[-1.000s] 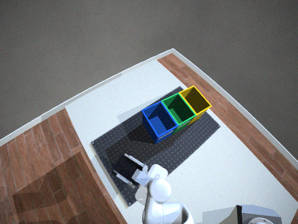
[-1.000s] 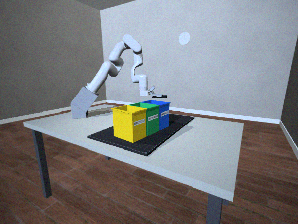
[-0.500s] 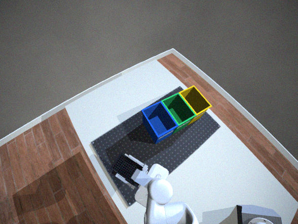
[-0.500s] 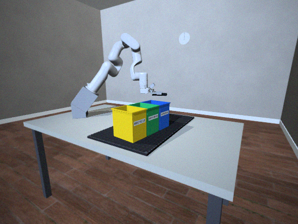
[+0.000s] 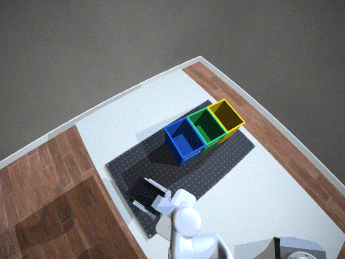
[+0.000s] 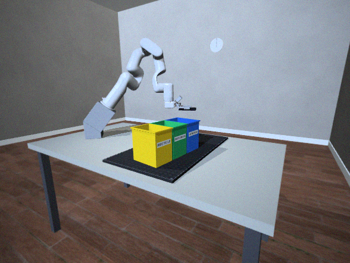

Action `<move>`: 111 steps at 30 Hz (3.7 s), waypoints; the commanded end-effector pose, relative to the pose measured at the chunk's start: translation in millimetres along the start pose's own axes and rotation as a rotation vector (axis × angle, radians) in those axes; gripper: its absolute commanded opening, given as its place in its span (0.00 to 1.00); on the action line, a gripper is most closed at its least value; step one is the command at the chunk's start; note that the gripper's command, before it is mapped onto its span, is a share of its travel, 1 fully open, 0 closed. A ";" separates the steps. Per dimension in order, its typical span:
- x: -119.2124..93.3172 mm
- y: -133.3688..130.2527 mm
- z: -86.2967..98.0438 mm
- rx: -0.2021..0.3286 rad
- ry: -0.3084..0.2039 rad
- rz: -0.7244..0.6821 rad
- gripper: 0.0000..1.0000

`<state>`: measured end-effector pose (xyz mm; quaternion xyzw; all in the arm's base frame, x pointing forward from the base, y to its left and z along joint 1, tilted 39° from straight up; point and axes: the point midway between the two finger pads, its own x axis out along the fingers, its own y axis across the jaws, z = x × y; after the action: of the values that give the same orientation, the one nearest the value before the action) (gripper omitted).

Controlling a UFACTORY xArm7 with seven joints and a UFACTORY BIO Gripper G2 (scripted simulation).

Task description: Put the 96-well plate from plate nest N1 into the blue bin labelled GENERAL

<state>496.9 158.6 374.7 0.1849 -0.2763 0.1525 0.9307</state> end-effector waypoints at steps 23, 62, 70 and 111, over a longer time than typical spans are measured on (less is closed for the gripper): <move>1.4 -50.2 0.1 0.000 -0.004 -0.500 0.00; 1.9 -167.3 -3.2 -0.001 -0.004 -0.504 0.00; 1.9 -194.0 -3.9 -0.002 -0.004 -0.504 0.00; 2.4 -307.0 -6.9 -0.003 -0.004 -0.504 0.00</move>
<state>618.6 -104.0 290.0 0.2480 -0.2215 -0.0839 0.9394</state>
